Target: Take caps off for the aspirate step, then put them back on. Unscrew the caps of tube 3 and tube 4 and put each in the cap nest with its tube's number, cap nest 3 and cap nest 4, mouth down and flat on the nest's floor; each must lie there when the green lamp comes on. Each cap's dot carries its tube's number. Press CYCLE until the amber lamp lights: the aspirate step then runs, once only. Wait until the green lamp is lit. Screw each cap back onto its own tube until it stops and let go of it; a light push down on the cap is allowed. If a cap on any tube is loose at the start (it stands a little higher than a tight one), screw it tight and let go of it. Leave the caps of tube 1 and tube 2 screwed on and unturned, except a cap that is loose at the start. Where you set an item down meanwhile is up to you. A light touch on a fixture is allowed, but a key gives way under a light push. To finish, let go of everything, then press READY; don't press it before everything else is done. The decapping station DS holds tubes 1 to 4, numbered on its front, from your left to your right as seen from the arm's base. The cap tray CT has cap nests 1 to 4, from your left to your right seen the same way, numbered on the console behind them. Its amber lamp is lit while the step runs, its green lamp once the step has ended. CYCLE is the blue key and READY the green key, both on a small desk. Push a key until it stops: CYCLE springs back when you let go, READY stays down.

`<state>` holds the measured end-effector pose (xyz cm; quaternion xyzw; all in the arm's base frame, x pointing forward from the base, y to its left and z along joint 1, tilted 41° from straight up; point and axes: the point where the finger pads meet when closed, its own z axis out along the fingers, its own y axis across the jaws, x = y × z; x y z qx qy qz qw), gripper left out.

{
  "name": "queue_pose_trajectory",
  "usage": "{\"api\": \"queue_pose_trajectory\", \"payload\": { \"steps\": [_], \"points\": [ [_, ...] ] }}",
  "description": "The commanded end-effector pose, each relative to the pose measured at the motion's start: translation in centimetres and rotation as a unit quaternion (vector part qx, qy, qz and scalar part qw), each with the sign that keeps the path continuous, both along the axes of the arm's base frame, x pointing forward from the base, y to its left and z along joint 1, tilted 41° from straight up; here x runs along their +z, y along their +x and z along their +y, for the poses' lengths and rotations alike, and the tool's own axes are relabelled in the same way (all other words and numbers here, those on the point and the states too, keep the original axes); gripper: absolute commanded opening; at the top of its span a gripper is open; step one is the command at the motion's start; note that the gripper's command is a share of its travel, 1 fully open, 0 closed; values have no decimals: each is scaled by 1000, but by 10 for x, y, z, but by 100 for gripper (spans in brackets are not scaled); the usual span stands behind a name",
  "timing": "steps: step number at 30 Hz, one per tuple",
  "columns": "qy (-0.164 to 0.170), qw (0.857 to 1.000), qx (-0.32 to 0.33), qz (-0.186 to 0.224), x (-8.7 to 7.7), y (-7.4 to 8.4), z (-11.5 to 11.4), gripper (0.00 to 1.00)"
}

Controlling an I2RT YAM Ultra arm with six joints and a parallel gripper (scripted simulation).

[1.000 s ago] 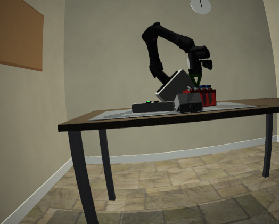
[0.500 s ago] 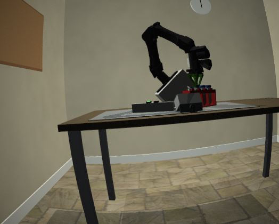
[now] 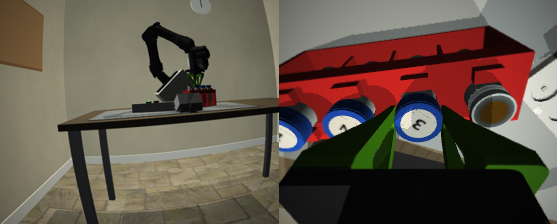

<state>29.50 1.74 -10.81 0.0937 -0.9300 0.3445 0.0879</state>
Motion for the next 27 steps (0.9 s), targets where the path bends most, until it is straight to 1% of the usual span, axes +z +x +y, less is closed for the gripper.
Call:
{"api": "queue_pose_trajectory", "payload": {
  "steps": [1,2,3,13,14,16,21,24,27],
  "points": [
    [1,1000,-19,-22,0,2,3,0],
    [1,1000,-19,-22,0,2,3,0],
    [1,1000,-19,-22,0,2,3,49],
    [1,1000,-19,-22,0,2,3,49],
    [3,1000,-4,-9,1,2,3,49],
    [3,1000,-4,-9,1,2,3,49],
    [12,996,71,56,1,2,3,49],
    [18,989,116,95,1,2,3,49],
    [23,978,160,134,1,2,3,49]
  ]
}}
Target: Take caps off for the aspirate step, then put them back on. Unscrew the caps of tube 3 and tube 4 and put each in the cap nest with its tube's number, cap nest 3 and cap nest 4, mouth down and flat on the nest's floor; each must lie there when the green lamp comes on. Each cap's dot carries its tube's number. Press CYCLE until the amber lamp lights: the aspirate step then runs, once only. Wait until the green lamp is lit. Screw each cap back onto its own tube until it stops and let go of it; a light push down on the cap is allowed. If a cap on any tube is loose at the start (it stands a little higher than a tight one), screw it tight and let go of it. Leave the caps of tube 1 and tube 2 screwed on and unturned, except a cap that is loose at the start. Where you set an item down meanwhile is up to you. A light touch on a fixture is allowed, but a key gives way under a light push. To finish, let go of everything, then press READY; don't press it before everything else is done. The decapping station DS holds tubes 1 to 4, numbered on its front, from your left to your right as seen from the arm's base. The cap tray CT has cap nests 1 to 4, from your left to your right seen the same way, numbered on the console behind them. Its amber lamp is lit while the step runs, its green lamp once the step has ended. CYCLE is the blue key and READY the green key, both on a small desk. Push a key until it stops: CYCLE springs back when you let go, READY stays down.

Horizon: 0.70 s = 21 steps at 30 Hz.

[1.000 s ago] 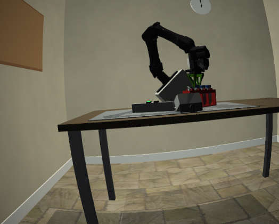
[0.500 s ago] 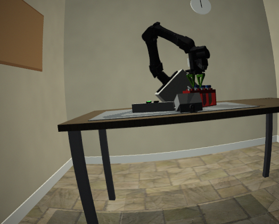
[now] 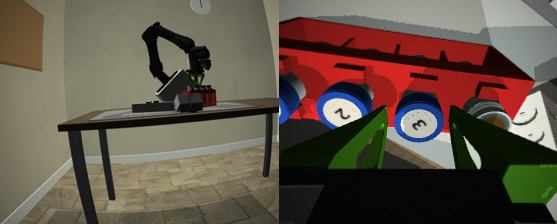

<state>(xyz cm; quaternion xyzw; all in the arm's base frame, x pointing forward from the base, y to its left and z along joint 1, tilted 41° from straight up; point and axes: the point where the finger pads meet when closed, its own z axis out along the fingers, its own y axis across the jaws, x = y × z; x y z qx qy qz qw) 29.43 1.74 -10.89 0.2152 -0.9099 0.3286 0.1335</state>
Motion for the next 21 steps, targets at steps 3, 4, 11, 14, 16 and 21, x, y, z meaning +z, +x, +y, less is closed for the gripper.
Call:
{"api": "queue_pose_trajectory", "payload": {
  "steps": [3,4,11,14,16,21],
  "points": [
    [16,990,108,86,2,3,3,49],
    [18,987,122,99,2,3,3,49],
    [24,973,176,146,2,3,3,49],
    [24,973,176,146,3,2,3,49],
    [24,973,176,146,3,2,3,49],
    [24,973,176,146,3,2,3,0]
  ]
}}
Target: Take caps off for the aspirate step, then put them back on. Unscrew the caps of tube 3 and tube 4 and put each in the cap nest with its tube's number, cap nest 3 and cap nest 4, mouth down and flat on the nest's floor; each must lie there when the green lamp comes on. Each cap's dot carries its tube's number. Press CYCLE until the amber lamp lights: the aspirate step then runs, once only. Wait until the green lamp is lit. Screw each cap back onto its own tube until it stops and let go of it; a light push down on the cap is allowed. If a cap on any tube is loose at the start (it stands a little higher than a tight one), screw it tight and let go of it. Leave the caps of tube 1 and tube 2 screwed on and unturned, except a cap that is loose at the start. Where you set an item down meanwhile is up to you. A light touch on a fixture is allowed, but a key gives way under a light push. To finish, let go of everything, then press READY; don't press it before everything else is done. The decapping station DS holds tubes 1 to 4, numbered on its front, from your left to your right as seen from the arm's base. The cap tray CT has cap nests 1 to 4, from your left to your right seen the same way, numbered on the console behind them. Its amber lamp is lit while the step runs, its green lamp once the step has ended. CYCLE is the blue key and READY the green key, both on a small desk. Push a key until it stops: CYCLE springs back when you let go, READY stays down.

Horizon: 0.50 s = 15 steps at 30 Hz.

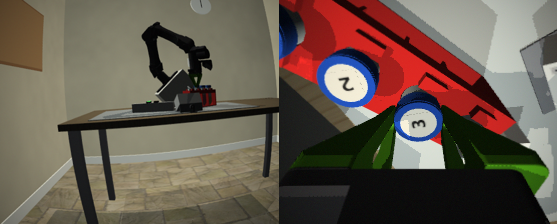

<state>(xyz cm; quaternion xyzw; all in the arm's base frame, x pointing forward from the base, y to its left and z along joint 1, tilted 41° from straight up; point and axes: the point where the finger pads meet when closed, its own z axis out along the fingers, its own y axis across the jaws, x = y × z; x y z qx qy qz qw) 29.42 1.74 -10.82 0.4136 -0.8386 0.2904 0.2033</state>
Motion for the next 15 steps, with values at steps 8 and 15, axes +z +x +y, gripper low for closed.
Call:
{"api": "queue_pose_trajectory", "payload": {
  "steps": [8,15],
  "points": [
    [3,1000,8,0,2,2,3,0],
    [-5,997,-55,-55,2,2,2,0]
  ]
}}
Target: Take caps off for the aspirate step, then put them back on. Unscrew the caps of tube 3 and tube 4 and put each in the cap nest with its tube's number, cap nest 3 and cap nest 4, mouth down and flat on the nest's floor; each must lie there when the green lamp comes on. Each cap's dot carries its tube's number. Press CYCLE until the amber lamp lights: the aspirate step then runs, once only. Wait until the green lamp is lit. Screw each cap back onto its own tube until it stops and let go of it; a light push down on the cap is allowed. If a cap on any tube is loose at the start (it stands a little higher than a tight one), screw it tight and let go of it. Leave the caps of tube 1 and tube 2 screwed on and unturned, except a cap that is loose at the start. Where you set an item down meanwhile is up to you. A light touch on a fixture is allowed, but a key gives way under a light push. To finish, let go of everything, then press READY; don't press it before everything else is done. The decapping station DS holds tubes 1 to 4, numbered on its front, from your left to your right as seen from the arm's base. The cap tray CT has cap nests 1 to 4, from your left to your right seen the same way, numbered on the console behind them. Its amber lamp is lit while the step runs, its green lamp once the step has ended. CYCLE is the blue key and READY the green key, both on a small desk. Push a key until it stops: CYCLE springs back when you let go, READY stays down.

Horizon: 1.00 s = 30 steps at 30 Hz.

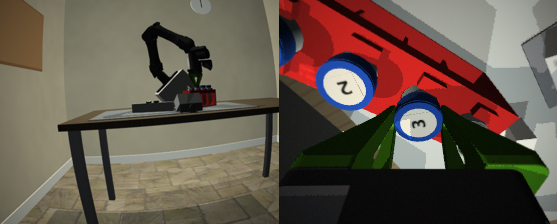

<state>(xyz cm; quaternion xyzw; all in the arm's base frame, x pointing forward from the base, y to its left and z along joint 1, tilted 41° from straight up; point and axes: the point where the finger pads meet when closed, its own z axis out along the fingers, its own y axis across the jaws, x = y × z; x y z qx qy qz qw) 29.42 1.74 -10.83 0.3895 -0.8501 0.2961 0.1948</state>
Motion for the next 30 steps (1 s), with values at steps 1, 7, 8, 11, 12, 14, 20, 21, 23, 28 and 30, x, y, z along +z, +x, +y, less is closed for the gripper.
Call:
{"api": "queue_pose_trajectory", "payload": {
  "steps": [1,7,8,11,12,14,20,21,23,28,30],
  "points": [
    [-4,998,-46,-47,2,2,2,0],
    [-10,991,-96,-90,2,2,2,0],
    [-12,989,-108,-101,2,2,2,0],
    [-17,980,-145,-133,1,2,2,0],
    [-18,977,-157,-144,1,2,2,0],
    [-21,969,-182,-165,1,2,2,0],
    [-29,945,-242,-217,1,2,2,0],
    [-29,945,-242,-217,1,2,2,0],
    [-31,936,-260,-233,1,2,2,0],
    [-31,936,-260,-233,1,2,2,49],
    [-31,936,-260,-233,1,2,2,49]
  ]
}}
